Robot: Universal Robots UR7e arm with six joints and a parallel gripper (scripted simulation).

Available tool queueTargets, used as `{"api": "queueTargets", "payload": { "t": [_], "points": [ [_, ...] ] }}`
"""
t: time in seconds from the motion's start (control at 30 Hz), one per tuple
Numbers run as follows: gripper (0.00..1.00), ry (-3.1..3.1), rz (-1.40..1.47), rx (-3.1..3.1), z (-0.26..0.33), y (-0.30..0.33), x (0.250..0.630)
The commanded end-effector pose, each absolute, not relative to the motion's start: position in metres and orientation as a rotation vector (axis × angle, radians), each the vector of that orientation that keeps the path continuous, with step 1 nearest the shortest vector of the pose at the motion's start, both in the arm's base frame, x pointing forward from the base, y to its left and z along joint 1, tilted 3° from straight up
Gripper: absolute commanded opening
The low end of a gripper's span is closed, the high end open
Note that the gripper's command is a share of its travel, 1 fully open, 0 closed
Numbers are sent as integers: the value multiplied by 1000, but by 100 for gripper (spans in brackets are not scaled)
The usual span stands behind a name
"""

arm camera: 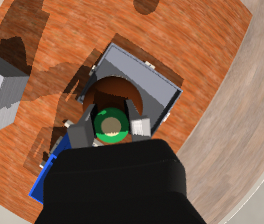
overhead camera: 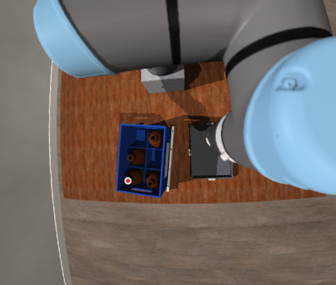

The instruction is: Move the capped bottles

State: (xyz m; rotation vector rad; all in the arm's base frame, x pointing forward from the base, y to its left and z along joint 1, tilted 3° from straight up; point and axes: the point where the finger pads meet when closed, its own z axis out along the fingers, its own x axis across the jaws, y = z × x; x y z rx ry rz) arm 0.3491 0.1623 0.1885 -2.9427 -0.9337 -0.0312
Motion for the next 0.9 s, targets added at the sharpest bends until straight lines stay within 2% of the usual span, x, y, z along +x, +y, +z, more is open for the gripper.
{"api": "queueTargets", "payload": {
  "t": [0.0,0.87],
  "points": [
    [0,-934,-33,-2943,189,165,350],
    [0,-934,-33,-2943,159,170,350]
  ]
}}
